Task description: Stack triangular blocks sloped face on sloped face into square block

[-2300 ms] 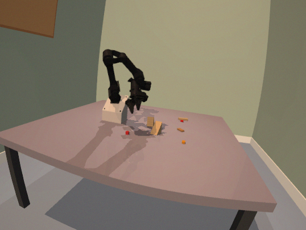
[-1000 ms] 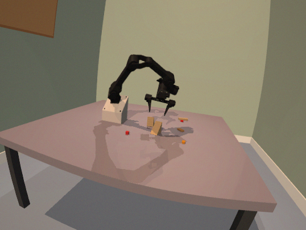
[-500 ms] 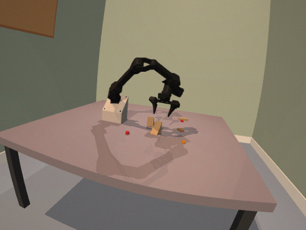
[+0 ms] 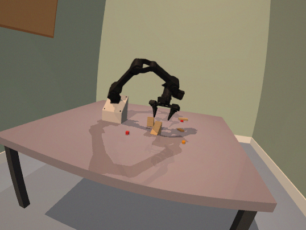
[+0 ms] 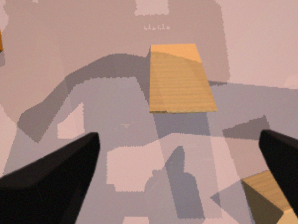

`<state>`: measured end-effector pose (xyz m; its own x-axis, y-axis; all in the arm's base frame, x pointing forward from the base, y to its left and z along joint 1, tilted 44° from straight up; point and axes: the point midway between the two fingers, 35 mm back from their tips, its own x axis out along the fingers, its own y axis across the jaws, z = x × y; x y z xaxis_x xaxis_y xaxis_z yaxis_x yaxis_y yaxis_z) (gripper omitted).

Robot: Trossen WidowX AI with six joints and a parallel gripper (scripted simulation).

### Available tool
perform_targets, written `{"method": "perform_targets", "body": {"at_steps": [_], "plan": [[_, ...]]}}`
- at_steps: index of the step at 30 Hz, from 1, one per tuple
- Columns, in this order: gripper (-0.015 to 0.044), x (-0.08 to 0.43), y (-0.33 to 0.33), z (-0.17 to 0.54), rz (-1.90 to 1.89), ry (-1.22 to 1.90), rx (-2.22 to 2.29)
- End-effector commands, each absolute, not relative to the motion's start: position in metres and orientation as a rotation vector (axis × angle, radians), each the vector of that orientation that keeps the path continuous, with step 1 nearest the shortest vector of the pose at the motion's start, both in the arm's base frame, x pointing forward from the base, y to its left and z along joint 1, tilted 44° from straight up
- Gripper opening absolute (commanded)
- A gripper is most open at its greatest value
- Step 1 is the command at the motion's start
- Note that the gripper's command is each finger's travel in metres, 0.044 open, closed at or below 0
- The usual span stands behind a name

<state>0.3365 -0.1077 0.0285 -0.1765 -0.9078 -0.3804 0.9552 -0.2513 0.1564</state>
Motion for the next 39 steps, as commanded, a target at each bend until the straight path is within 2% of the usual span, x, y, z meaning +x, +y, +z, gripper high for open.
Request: {"method": "perform_targets", "body": {"at_steps": [1,39], "plan": [[0.044,0.335,-0.113,0.026,-1.763,0.141,0.459],[0.044,0.32,-0.171,0.008,-1.764,0.132,0.449]]}}
